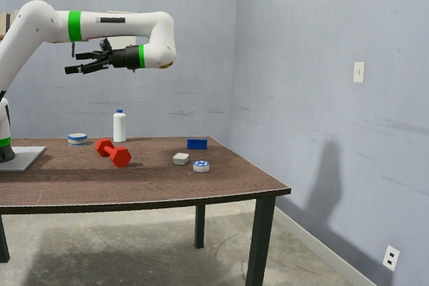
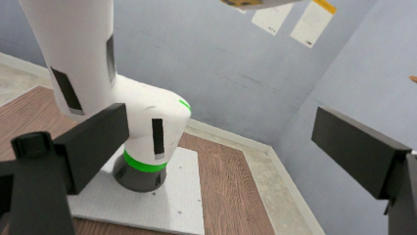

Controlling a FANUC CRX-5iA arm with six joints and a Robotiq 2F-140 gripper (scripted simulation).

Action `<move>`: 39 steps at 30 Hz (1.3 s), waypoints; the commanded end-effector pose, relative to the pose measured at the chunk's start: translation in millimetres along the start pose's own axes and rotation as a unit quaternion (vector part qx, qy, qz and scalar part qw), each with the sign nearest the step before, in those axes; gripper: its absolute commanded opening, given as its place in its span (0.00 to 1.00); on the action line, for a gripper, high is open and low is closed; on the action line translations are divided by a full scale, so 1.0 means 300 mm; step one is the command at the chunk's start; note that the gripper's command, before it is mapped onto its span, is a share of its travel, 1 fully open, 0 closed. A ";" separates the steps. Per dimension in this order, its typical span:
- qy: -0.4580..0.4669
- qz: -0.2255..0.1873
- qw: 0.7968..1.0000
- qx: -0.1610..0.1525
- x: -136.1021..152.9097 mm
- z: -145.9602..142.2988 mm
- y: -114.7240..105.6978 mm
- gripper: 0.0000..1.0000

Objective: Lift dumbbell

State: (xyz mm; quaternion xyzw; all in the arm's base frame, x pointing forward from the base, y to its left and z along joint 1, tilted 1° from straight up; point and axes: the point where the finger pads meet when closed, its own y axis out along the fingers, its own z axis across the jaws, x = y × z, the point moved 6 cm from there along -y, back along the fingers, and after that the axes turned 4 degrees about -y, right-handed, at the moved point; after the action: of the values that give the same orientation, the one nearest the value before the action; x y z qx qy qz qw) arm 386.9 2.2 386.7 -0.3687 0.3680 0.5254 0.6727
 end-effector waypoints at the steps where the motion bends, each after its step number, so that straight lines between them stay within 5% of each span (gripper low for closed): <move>1: 0.000 -0.001 1.000 0.000 -0.002 0.001 0.000 1.00; 20: 0.008 -0.005 1.000 0.004 0.005 0.009 0.006 1.00; 34: 0.169 -0.095 0.978 0.076 0.171 0.130 0.090 1.00; 39: 0.243 -0.147 0.953 0.102 0.267 0.146 0.112 1.00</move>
State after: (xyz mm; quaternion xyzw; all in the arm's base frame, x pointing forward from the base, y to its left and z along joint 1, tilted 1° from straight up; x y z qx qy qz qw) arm 376.7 67.0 347.1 -0.4424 0.4922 0.3361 0.6701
